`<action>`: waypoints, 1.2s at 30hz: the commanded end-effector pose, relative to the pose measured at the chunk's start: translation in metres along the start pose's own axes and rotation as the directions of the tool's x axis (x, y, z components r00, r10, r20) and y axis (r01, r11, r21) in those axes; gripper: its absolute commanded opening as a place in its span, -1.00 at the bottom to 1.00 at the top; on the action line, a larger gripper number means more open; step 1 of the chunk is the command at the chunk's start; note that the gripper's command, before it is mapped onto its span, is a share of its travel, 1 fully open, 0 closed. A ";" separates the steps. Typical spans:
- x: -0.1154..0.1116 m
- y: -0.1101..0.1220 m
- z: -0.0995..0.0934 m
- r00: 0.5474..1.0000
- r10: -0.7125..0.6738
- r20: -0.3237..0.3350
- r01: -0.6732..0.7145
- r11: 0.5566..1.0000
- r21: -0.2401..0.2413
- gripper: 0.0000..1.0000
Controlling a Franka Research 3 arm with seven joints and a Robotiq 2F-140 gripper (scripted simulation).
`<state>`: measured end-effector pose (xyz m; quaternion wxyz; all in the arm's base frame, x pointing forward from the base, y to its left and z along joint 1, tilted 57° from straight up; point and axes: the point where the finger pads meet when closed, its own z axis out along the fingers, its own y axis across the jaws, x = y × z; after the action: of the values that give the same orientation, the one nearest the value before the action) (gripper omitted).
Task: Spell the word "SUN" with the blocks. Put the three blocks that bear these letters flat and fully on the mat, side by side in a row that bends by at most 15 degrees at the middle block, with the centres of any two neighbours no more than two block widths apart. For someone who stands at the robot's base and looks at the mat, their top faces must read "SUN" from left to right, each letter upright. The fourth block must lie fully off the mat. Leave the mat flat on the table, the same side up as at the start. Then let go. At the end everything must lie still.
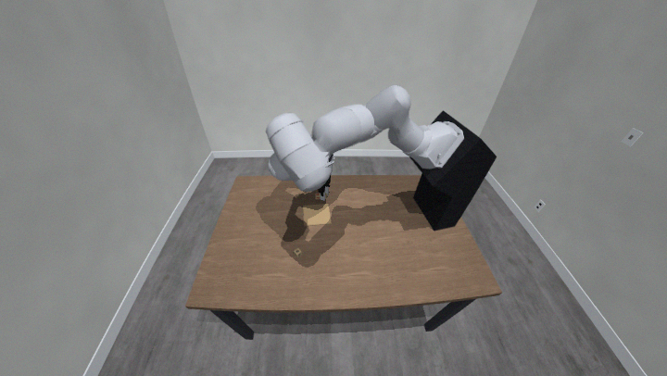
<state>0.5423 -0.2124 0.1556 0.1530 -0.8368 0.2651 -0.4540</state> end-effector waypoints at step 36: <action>0.000 0.001 0.000 1.000 -0.004 -0.001 0.004 1.000 -0.002 -0.74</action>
<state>0.5422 -0.2127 0.1556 0.1528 -0.8367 0.2653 -0.4541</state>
